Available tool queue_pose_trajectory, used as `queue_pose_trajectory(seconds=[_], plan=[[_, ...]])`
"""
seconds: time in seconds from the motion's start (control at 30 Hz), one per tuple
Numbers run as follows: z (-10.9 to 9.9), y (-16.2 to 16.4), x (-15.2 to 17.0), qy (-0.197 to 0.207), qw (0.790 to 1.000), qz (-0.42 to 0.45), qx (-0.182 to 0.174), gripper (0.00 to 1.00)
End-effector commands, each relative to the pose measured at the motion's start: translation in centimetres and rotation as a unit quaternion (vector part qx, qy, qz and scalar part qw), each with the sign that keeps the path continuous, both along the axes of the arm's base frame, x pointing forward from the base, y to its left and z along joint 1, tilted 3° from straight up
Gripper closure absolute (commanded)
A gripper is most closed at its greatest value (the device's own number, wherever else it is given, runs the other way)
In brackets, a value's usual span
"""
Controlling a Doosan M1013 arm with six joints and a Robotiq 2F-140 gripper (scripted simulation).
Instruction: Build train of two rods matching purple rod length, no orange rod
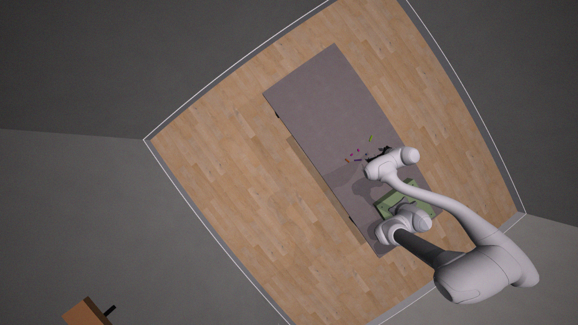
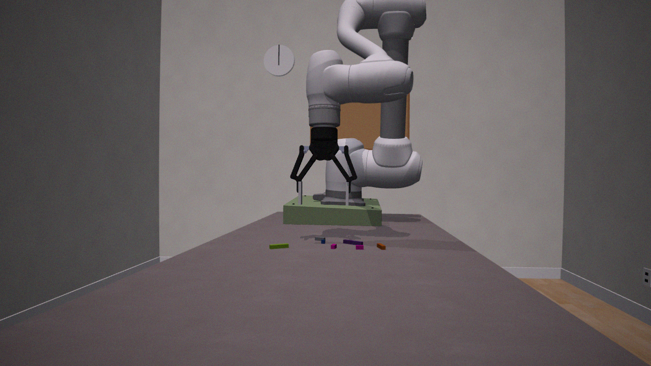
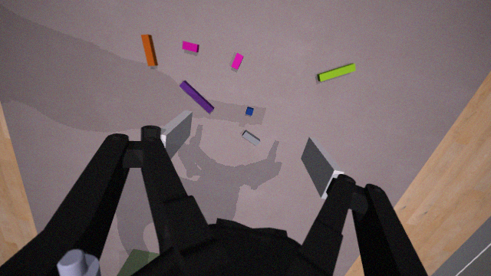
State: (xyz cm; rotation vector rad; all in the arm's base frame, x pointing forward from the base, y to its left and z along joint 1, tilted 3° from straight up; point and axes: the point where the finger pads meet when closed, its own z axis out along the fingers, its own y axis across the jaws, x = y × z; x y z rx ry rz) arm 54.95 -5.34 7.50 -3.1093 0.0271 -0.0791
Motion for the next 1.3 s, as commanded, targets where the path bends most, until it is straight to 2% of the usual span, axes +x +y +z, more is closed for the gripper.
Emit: queue_pose_trajectory(seconds=[0.0, 0.43, 0.57, 0.87, 0.93, 0.97, 1.27], plan=[[0.0, 0.0, 0.0, 0.000, 1.000, 0.000, 0.000, 0.00], [0.0, -0.2, 0.2, -0.001, 1.000, 0.017, -0.001, 0.00], [-0.1, -0.8, 0.7, -0.003, 0.997, 0.082, -0.004, 0.00], [-0.3, -2.3, 2.1, -0.007, 0.971, 0.237, -0.012, 0.00], [-0.3, -2.3, 2.1, -0.007, 0.971, 0.237, -0.012, 0.00], [-0.4, -2.7, 2.5, -0.009, 0.961, 0.277, -0.014, 0.00], [-0.6, -4.2, 3.7, -0.013, 0.911, 0.412, -0.021, 0.00]])
